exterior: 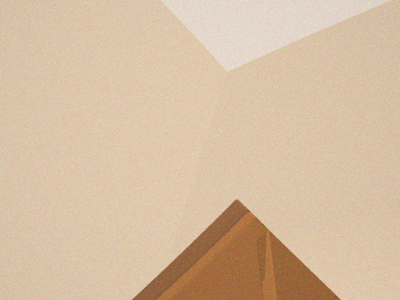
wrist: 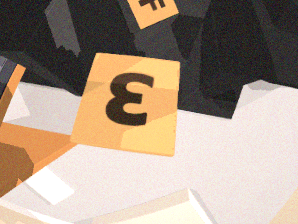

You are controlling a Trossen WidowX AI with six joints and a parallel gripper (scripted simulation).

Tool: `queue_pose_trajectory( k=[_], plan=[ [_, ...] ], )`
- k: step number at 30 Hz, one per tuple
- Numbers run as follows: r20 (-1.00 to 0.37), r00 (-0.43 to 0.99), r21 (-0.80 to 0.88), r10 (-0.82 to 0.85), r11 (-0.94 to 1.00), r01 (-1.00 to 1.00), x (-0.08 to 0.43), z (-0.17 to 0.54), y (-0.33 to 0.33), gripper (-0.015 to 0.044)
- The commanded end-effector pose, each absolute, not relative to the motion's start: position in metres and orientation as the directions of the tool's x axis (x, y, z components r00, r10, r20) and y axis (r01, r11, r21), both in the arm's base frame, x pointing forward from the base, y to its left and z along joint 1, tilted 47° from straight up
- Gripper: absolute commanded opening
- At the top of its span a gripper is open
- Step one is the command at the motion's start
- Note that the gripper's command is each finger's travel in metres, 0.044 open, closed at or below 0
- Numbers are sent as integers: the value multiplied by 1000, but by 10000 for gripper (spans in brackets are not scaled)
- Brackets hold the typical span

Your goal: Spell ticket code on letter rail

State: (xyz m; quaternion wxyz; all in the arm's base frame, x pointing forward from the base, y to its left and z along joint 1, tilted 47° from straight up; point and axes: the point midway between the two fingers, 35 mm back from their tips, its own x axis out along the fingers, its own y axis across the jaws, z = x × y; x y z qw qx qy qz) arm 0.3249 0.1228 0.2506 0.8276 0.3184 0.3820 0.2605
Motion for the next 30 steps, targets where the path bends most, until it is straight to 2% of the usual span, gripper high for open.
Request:
queue_pose_trajectory(
  k=[1,30],
  plan=[
    [-470,572,727,672,662,-180,325,248,123,0],
    [-471,572,727,672,662,-180,326,245,119,0]
  ],
)
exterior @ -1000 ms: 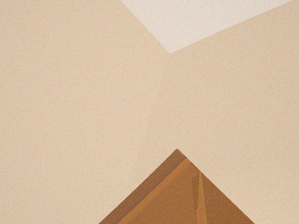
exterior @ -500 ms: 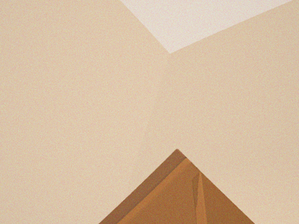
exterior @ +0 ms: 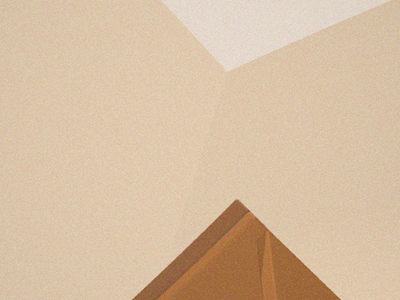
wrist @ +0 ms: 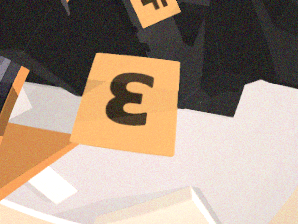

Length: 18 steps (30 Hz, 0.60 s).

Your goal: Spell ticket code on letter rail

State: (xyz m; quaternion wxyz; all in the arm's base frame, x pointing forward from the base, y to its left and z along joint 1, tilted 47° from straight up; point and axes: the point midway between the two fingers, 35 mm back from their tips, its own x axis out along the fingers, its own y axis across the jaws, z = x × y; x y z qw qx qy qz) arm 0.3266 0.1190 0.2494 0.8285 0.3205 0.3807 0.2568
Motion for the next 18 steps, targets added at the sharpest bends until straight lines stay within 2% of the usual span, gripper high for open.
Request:
queue_pose_trajectory(
  k=[1,18],
  plan=[
    [-471,572,727,672,662,-180,326,244,119,0],
    [-471,572,727,672,663,-180,326,237,115,0]
  ],
)
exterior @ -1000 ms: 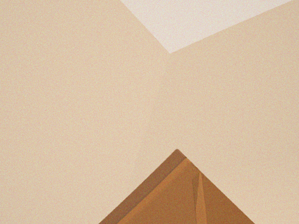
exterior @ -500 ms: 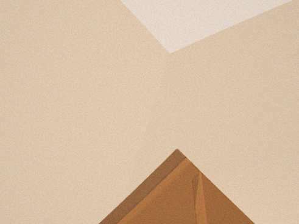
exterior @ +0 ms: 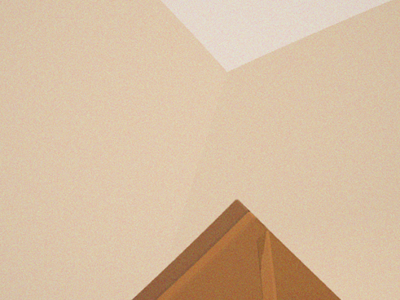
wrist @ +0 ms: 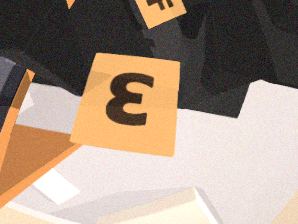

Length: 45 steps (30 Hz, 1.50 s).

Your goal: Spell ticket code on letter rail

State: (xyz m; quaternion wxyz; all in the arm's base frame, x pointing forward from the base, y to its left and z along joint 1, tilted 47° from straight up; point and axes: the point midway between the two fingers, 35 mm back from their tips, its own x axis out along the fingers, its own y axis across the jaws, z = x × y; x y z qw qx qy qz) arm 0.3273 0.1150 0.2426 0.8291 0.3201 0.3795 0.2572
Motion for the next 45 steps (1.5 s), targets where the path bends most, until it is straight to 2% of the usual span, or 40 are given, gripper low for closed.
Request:
queue_pose_trajectory(
  k=[1,45],
  plan=[
    [-471,572,727,672,663,-180,326,236,114,0],
    [-472,572,727,671,663,-180,330,220,100,0]
  ],
)
